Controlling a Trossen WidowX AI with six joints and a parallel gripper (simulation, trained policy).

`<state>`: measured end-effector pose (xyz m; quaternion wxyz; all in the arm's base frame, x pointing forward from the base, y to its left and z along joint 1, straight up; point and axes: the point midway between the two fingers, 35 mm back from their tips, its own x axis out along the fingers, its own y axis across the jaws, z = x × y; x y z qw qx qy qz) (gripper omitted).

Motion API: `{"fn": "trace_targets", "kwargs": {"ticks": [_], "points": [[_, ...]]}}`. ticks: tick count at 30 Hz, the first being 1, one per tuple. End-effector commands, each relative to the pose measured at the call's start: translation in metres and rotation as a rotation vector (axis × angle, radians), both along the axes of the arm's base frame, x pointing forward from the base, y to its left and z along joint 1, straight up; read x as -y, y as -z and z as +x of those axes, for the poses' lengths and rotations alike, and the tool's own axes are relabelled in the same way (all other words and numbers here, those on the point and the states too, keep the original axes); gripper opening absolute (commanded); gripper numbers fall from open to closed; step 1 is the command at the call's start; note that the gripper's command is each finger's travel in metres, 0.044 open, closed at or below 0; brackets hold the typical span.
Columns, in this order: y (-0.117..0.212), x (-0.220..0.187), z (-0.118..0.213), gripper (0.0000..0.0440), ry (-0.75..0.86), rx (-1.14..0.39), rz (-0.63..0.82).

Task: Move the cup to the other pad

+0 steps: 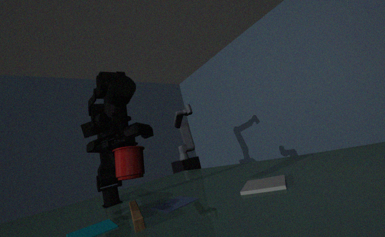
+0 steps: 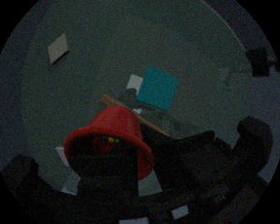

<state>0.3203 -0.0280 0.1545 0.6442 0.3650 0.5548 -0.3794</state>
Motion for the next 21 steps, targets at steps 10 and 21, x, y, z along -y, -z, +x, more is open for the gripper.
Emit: {"fn": "trace_targets", "kwargs": {"ticks": [10,21], "points": [[0.003,0.035,-0.006,0.0000,0.077,0.041,-0.014],[0.015,0.060,-0.015,0.0000,0.142,0.057,-0.022]]}}
